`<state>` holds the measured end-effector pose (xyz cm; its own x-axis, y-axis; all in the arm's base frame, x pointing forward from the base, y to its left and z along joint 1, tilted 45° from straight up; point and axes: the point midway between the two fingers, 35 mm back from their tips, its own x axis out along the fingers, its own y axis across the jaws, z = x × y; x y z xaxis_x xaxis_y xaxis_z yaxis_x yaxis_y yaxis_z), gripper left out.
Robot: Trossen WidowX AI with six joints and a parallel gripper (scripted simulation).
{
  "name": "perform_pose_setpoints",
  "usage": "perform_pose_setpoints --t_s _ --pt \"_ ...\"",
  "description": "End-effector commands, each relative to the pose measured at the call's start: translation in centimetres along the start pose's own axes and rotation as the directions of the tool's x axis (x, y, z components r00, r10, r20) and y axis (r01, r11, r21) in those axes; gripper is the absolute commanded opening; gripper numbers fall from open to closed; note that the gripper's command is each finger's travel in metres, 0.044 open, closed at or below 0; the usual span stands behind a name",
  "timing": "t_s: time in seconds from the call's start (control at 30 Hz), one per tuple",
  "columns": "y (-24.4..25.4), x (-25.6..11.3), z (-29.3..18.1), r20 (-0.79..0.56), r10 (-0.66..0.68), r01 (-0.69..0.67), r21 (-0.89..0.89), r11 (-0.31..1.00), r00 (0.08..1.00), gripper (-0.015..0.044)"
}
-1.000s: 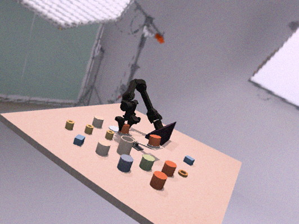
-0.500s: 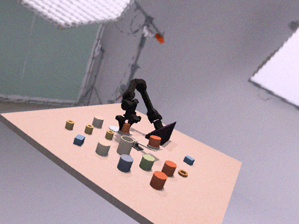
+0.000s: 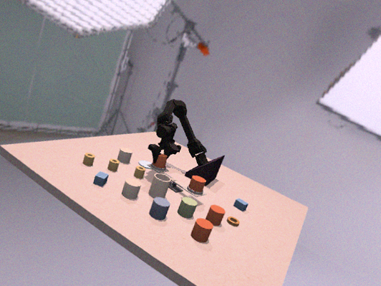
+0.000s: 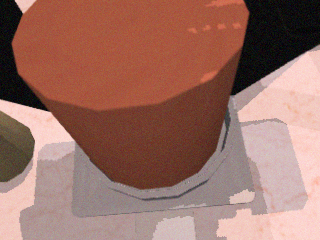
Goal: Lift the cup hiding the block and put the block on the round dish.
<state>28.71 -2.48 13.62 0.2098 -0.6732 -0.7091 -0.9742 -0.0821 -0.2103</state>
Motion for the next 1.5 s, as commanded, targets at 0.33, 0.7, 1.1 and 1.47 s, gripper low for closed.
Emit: perform_pose_setpoints --t_s 0.33,0.7,1.1,1.47 --pt "-0.4 -2.1 0.2 0.015 -0.018 0.018 0.007 1.000 1.000 0.0000" --pt "-0.5 -3.5 0.3 0.019 -0.024 0.024 0.005 1.000 1.000 0.0000" --pt "-0.4 -5.1 0.3 0.023 -0.031 0.031 0.003 1.000 0.999 0.0000" --pt "-0.3 -6.5 0.2 0.026 -0.038 0.038 0.001 0.999 0.999 0.0000"
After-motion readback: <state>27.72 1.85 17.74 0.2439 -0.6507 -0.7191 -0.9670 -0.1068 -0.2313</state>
